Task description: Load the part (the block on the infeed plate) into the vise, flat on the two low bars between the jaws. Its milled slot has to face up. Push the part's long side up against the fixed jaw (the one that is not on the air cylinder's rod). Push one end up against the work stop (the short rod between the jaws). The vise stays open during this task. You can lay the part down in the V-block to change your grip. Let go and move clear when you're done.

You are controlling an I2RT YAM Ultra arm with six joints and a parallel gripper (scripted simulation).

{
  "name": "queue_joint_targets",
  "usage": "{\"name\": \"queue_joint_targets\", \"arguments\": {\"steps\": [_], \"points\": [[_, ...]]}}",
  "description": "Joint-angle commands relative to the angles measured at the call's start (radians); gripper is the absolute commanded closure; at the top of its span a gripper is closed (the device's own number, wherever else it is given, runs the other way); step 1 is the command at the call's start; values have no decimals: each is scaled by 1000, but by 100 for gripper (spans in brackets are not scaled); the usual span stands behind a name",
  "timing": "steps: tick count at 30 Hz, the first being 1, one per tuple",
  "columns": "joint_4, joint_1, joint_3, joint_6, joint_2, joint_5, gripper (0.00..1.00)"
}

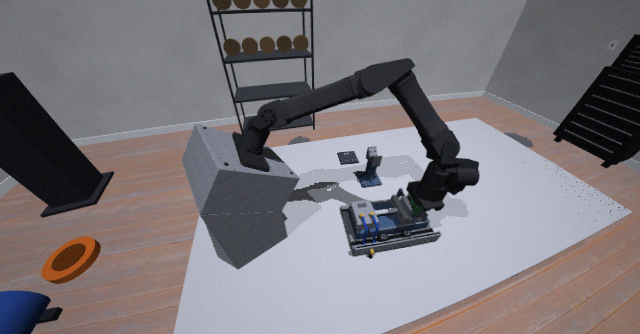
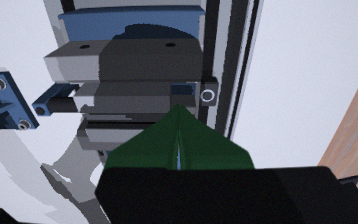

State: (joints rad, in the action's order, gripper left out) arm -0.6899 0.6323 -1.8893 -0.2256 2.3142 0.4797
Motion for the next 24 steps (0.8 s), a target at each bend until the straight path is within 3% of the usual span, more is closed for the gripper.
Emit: {"name": "queue_joint_targets", "arguments": {"steps": [1, 24], "points": [[-19, 35, -45, -18, 16, 16, 100], [-50, 67, -106, -52, 52, 29, 100]]}}
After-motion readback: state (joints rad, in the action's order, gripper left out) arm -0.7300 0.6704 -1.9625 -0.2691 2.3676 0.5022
